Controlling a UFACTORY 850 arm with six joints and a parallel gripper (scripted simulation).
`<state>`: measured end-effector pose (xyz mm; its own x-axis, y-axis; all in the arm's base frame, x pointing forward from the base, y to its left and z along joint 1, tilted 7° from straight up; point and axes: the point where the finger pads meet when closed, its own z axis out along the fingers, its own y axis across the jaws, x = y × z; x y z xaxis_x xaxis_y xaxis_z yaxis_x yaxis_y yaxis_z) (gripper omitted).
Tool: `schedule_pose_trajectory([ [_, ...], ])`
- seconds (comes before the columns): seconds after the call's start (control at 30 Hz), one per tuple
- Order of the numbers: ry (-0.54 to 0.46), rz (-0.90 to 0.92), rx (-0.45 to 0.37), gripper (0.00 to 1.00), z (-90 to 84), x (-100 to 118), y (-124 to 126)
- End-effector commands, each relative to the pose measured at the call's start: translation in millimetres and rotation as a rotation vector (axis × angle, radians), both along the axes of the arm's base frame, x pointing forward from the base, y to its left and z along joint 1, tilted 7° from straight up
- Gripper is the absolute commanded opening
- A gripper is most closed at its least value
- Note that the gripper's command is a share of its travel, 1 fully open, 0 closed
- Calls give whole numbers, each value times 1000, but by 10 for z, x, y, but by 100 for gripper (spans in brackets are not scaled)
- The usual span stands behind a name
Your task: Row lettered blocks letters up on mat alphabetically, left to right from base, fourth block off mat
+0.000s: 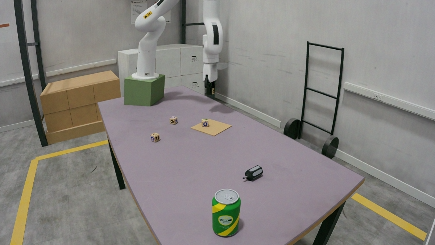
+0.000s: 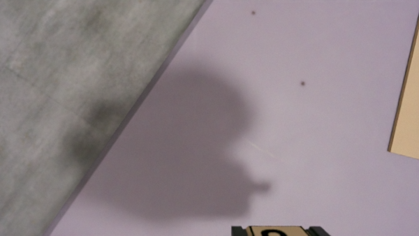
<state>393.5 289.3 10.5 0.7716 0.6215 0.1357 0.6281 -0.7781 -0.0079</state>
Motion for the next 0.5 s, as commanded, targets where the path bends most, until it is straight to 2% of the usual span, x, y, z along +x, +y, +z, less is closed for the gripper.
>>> schedule_pose_trajectory([
  [0.0, 19, 2, 3, 28, 10, 10, 6],
  [0.47, 19, -3, 4, 28, 11, 14, 7],
])
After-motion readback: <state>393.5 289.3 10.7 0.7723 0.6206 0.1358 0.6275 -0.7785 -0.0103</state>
